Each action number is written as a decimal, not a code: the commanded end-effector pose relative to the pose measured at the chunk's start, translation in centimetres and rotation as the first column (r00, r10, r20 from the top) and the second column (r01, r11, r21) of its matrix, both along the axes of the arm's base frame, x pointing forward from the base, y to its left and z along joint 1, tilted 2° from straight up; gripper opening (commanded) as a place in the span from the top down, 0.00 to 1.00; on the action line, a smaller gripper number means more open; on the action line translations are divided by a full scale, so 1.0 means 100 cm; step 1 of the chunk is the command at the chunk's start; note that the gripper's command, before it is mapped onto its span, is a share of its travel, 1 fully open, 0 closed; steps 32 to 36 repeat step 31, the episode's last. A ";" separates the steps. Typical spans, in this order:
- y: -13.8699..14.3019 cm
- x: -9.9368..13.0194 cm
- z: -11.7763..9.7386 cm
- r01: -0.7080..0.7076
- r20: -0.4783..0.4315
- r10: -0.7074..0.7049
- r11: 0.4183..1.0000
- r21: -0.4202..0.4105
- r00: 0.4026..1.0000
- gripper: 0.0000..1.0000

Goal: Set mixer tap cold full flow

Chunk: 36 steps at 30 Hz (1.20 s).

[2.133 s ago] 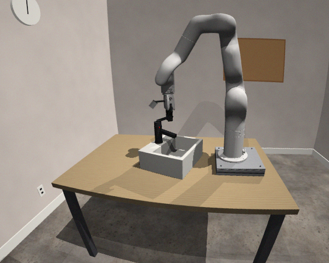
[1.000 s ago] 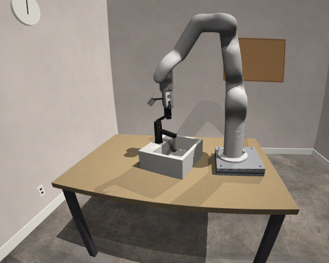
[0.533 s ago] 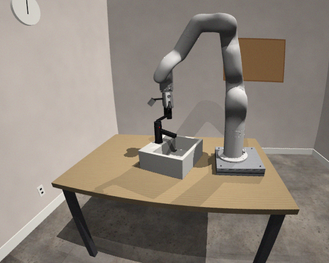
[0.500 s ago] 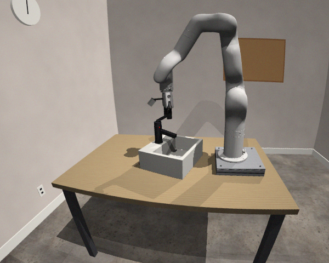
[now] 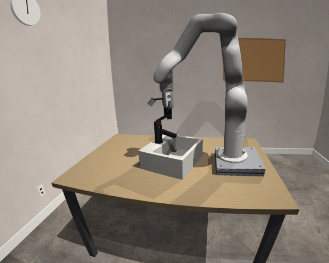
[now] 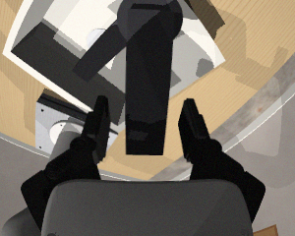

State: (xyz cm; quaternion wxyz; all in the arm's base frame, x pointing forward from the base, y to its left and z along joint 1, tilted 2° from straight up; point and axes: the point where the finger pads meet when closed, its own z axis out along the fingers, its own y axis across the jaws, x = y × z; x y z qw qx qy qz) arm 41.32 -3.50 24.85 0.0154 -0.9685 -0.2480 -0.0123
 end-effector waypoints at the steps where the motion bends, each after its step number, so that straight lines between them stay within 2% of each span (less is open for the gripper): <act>1: 0.000 0.001 0.001 0.000 0.002 0.000 1.000 0.000 1.000 0.32; 18: 0.000 0.001 0.002 0.000 0.002 0.000 1.000 0.000 1.000 0.32; 28: -0.001 0.000 0.015 0.000 0.002 0.000 1.000 0.000 1.000 0.32; 36: -0.001 0.000 0.015 0.000 0.002 0.000 1.000 0.000 1.000 0.32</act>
